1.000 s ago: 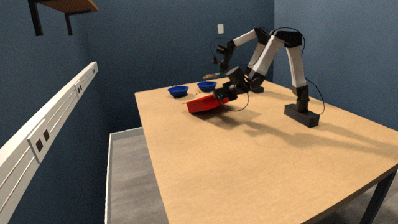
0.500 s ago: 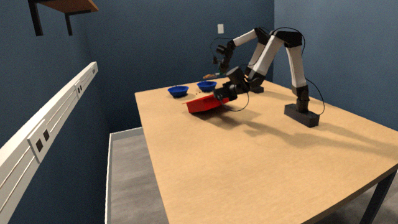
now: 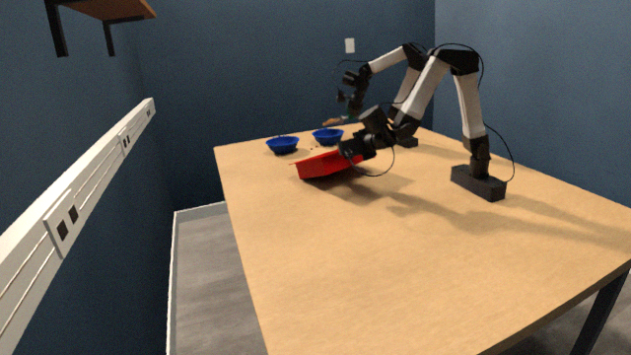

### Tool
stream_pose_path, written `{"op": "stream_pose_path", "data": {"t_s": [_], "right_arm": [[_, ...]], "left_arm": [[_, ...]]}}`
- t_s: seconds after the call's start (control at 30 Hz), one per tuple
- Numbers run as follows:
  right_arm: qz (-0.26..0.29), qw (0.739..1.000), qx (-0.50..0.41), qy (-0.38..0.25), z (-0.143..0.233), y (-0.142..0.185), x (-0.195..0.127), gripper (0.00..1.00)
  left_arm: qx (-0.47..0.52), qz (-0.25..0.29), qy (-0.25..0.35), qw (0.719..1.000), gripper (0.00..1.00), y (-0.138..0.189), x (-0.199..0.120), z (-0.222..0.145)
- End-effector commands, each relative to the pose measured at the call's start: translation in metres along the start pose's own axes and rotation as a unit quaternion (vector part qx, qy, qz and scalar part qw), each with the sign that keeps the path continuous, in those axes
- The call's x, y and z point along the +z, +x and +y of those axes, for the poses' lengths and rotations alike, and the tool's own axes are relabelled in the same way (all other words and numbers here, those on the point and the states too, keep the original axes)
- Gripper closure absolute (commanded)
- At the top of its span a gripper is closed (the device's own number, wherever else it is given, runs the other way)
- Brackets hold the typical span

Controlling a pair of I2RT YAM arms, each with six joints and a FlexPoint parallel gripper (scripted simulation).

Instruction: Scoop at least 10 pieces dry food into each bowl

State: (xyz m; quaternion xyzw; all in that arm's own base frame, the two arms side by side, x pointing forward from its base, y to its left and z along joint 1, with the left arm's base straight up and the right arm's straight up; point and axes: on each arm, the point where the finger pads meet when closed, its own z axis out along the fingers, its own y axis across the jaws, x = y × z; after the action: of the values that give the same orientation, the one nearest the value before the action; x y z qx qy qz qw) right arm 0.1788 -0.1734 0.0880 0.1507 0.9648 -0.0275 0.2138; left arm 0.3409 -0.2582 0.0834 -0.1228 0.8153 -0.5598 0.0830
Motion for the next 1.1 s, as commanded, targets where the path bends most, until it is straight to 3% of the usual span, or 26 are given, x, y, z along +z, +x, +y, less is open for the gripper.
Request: {"op": "stream_pose_path", "data": {"t_s": [0.0,0.7,1.07], "right_arm": [[-0.011,1.0,-0.022,0.012,-0.008,-0.013,-0.009,1.0],[-0.013,0.997,-0.076,0.014,-0.016,-0.026,-0.014,1.0],[0.012,0.994,-0.106,0.019,-0.022,-0.024,-0.014,1.0]], "left_arm": [[0.019,0.008,0.011,1.0,1.0,0.001,0.001,-0.005],[0.019,0.008,0.011,1.0,1.0,0.001,0.001,-0.005],[0.019,0.008,0.011,1.0,1.0,0.001,0.001,-0.005]]}}
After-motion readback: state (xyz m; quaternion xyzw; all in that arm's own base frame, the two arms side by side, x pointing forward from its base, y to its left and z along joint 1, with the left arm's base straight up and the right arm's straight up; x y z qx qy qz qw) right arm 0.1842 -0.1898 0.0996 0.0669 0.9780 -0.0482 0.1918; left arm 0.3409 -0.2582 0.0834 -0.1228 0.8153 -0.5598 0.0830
